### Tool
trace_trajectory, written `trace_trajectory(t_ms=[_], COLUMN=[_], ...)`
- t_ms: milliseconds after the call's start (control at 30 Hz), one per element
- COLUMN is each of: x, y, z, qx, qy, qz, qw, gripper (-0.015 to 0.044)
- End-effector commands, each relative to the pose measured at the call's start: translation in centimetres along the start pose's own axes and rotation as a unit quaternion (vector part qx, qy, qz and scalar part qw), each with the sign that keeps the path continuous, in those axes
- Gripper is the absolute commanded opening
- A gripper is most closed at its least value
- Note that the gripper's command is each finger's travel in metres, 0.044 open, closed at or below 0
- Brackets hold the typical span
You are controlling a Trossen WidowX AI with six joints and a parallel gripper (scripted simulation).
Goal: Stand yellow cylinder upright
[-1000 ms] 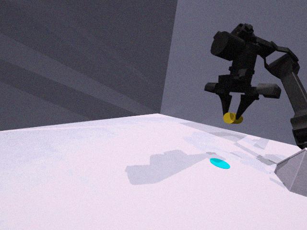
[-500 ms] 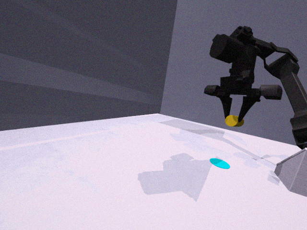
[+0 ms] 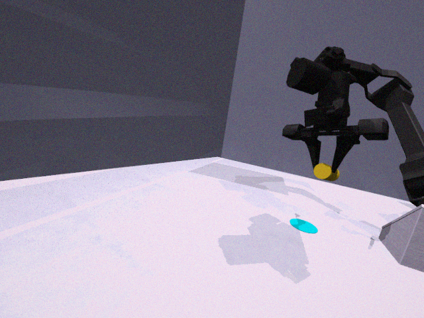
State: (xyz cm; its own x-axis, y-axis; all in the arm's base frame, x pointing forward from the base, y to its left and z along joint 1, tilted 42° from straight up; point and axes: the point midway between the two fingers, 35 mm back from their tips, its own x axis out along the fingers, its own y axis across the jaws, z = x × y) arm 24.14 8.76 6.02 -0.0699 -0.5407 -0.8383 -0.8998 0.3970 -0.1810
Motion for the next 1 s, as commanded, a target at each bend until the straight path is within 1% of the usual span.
trace_trajectory(t_ms=[0,967], x=[0.2,1.3], y=[0.1,0.6], z=[-0.1,-0.5], qx=[0.000,0.001], qy=[-0.011,-0.096], qz=[0.011,0.078], qw=[1.000,0.992], gripper=[0.0105,0.0105])
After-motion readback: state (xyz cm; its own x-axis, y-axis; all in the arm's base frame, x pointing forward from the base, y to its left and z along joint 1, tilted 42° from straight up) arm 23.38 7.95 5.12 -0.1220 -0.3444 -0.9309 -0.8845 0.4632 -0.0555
